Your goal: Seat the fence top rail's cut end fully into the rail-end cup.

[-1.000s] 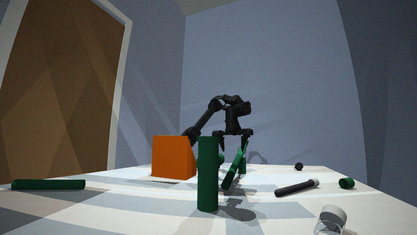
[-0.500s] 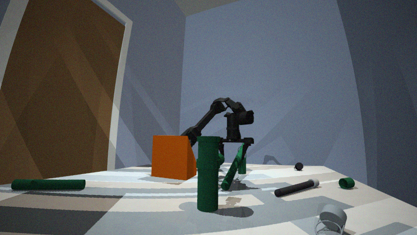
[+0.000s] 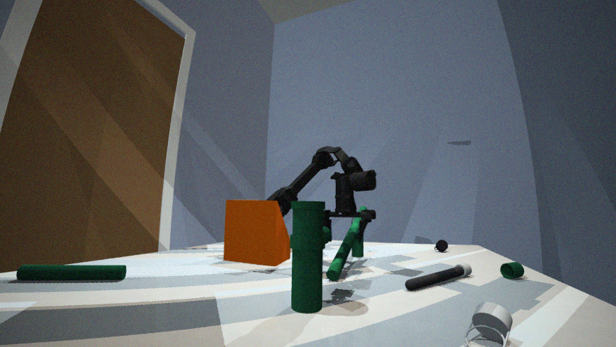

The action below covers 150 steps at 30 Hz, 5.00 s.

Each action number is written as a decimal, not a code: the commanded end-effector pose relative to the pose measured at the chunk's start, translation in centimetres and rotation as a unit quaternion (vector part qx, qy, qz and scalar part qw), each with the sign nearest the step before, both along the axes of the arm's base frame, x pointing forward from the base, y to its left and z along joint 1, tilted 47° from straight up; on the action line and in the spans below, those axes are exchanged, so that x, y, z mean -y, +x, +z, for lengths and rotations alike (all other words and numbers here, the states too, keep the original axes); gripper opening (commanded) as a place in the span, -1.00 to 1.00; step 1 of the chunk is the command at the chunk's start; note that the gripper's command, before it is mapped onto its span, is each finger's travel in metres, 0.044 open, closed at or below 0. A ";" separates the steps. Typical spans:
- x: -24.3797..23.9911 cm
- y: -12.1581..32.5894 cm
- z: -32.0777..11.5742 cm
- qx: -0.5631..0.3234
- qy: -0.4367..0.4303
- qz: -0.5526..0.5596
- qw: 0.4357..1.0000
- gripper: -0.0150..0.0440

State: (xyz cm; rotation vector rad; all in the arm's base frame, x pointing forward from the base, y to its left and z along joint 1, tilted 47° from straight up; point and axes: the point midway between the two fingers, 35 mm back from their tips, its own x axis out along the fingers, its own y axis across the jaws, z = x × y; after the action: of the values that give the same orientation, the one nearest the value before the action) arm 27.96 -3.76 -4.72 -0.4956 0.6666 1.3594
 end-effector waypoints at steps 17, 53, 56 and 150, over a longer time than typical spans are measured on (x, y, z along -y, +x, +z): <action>-2.5 0.1 -2.3 -0.003 0.003 -0.001 1.000 1.00; -4.0 0.1 -3.5 -0.003 0.005 0.000 1.000 -0.34; -3.8 0.0 -3.4 -0.003 0.005 0.000 1.000 -0.49; 5.3 -1.1 -2.2 -0.031 -0.130 0.009 0.991 -0.49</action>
State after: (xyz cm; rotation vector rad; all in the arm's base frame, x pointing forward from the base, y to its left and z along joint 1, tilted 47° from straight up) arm 26.67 -8.37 -6.79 -0.6612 0.8938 1.3287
